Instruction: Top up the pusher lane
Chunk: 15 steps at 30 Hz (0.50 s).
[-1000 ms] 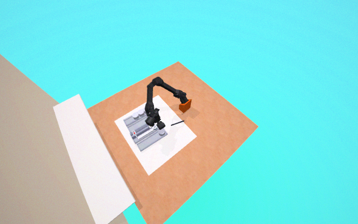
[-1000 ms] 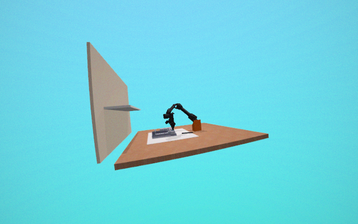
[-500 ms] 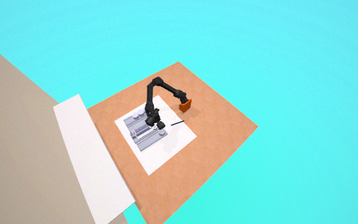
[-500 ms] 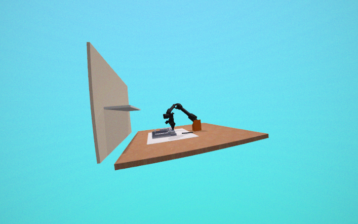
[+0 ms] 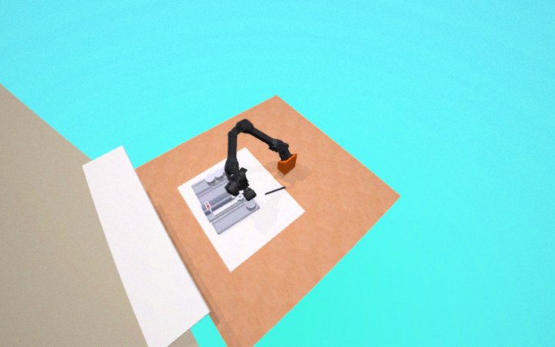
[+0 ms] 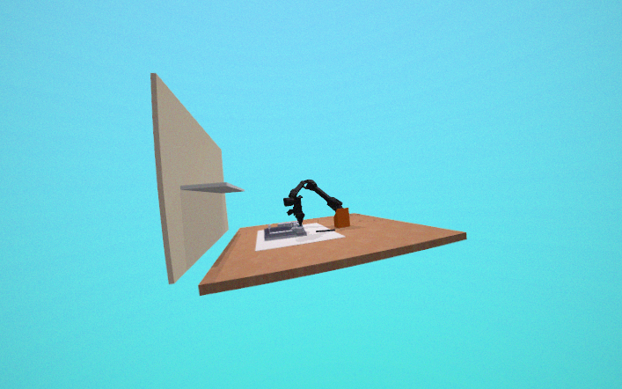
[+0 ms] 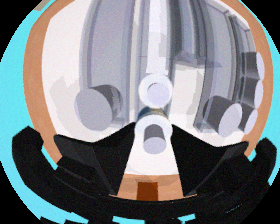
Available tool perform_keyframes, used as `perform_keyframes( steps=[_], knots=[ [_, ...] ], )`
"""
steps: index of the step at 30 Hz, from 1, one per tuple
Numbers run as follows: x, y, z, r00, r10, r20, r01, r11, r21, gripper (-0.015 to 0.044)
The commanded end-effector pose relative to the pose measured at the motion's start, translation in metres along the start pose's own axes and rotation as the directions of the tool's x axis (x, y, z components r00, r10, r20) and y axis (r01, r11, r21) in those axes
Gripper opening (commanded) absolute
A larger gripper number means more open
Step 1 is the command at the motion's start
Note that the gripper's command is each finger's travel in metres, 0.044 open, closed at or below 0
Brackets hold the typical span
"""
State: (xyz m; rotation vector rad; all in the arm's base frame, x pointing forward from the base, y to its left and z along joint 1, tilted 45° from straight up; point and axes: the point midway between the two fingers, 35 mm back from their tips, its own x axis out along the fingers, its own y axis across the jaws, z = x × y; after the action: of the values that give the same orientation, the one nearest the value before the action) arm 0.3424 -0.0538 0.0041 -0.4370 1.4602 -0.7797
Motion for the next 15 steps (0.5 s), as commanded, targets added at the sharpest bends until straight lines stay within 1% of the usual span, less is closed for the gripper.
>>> perform_keyframes(
  steps=[1, 15],
  knots=[
    [-0.0014, -0.0013, 0.0064, 1.000, -0.005, 0.021, 0.005, 1.000, 0.014, 0.0000],
    [-0.0014, -0.0013, 0.0083, 1.000, -0.005, 0.021, 0.005, 1.000, 0.014, 0.0000]
  ],
)
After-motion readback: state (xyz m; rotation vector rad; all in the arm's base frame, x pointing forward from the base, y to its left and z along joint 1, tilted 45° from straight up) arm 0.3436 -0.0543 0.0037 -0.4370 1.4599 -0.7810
